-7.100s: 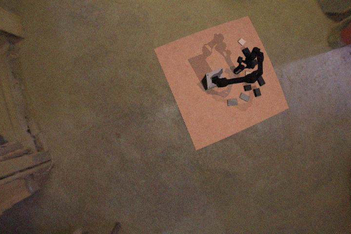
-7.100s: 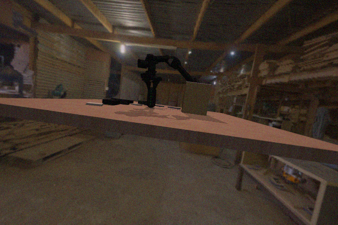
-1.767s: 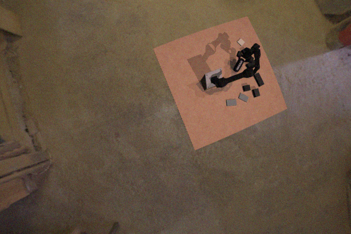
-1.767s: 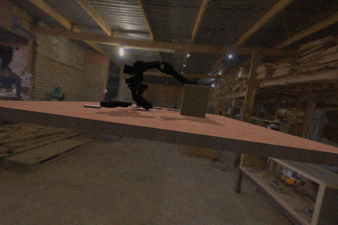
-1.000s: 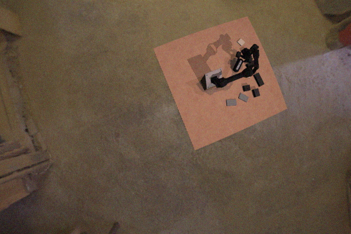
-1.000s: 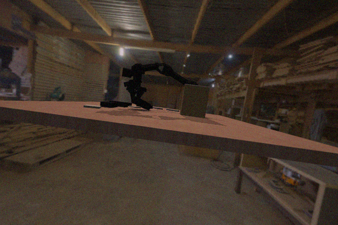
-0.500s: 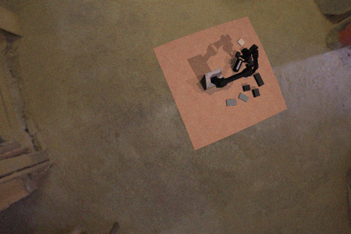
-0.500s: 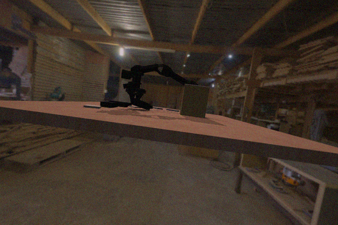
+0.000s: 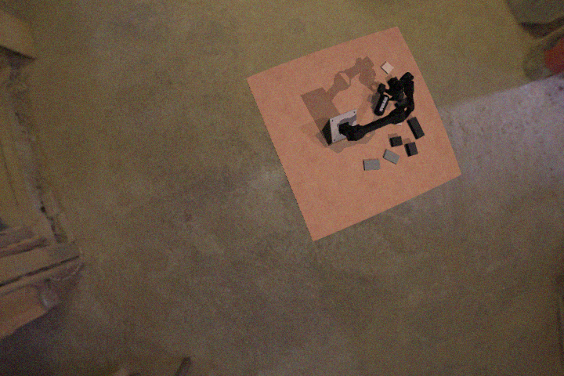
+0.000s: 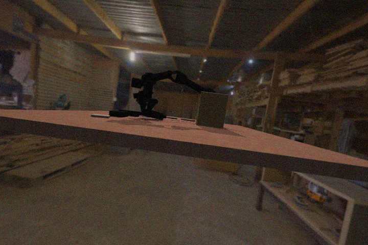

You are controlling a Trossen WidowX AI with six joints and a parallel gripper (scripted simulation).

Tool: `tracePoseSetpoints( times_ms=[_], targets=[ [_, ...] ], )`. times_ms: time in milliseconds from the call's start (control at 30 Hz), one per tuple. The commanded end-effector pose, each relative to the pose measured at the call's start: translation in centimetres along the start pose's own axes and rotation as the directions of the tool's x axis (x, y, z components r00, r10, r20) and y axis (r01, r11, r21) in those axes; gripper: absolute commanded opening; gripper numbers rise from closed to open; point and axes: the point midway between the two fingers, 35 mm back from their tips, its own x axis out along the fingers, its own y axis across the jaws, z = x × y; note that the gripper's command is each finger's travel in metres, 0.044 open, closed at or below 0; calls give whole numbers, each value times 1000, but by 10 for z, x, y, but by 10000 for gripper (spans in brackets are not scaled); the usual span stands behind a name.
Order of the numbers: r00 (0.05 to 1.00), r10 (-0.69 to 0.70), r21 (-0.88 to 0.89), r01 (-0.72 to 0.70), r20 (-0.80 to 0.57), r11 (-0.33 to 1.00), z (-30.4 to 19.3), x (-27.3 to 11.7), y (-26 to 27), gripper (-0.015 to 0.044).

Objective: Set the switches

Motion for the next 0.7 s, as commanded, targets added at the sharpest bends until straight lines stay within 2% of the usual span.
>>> tracePoseSetpoints(
  times_ms=[0,667],
  targets=[
    [1000,-3,-3,3,-7,1000,0,6,-1,338],
    [1000,-3,-2,3,-6,1000,2,17,-1,338]
  ],
)
